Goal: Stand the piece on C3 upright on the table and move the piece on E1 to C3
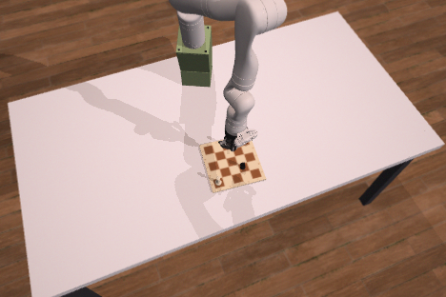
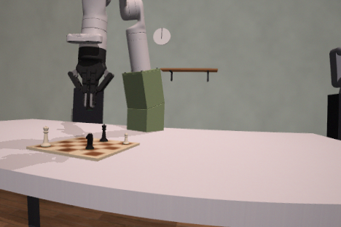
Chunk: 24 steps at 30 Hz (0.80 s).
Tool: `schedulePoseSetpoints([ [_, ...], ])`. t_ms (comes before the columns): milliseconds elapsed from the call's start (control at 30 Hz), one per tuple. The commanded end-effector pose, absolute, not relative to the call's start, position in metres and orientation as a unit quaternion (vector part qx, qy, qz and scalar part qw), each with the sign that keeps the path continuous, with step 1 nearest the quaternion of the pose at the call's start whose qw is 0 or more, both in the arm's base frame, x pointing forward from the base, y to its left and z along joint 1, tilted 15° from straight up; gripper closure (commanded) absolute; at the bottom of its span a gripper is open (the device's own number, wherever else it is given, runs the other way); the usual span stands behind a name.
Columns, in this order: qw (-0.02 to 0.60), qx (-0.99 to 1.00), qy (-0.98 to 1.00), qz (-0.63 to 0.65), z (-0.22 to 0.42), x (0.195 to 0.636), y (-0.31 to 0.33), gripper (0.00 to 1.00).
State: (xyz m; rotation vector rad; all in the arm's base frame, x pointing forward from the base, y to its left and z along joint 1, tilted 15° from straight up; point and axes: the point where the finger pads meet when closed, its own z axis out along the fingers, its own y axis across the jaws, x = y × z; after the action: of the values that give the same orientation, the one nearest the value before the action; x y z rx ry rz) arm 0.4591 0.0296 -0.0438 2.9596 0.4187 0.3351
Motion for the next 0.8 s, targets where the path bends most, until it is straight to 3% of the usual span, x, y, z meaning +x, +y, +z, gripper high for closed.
schedulePoseSetpoints([
  [0,0.07,0.983,0.135,0.103,-0.049,0.45,0.028,1.0],
  [500,0.104,0.988,0.091,0.061,-0.085,0.366,0.018,1.0],
  [767,0.089,0.99,0.068,0.086,-0.09,0.336,0.038,1.0],
])
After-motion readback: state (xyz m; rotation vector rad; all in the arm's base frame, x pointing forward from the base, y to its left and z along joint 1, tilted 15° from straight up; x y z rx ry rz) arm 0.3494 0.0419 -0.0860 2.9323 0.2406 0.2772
